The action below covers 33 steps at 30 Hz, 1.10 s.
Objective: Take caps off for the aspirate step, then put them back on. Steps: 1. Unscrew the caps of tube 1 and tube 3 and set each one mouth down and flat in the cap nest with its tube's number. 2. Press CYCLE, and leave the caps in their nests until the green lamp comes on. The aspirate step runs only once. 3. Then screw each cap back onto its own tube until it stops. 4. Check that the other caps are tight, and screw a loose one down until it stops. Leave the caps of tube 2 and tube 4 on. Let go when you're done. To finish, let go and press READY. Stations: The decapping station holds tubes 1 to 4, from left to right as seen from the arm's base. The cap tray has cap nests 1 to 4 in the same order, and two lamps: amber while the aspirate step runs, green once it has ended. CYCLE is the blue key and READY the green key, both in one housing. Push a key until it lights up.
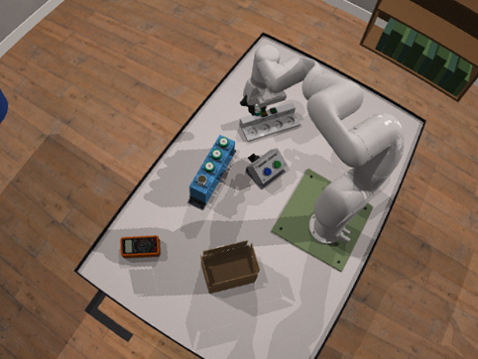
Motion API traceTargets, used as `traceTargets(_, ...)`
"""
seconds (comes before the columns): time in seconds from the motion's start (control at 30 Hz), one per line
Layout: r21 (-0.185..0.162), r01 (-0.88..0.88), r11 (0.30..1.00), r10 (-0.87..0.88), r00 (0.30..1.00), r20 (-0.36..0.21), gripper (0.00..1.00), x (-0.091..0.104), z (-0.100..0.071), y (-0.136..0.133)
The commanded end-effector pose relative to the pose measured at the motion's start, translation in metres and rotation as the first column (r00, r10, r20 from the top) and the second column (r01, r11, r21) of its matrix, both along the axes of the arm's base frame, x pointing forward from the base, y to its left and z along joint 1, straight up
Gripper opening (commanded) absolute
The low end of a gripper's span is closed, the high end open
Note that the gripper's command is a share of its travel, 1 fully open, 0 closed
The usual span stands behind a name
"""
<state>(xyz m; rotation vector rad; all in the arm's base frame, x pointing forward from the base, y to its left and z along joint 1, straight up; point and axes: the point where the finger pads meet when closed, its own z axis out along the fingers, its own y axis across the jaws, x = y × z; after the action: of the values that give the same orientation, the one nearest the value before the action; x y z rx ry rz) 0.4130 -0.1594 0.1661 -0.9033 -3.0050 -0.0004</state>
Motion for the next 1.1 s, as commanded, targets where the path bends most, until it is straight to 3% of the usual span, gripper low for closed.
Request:
traceTargets(0.0,-0.001,0.0,1.0,0.0,1.0,0.004,0.0,0.001,0.002,-0.002)
traceTargets(0.1,-0.001,0.0,1.0,0.0,1.0,0.004,0.0,0.001,0.002,-0.002)
traceTargets(0.6,-0.001,0.0,1.0,0.0,1.0,0.004,0.0,0.001,-0.073,-0.002)
traceTargets(0.67,-0.001,0.0,1.0,0.0,1.0,0.004,0.0,0.001,-0.073,-0.002)
traceTargets(1.0,-0.001,0.0,1.0,0.0,1.0,0.003,0.0,0.002,-0.124,-0.003)
traceTargets(1.07,-0.001,0.0,1.0,0.0,1.0,0.003,0.0,0.002,-0.127,-0.003)
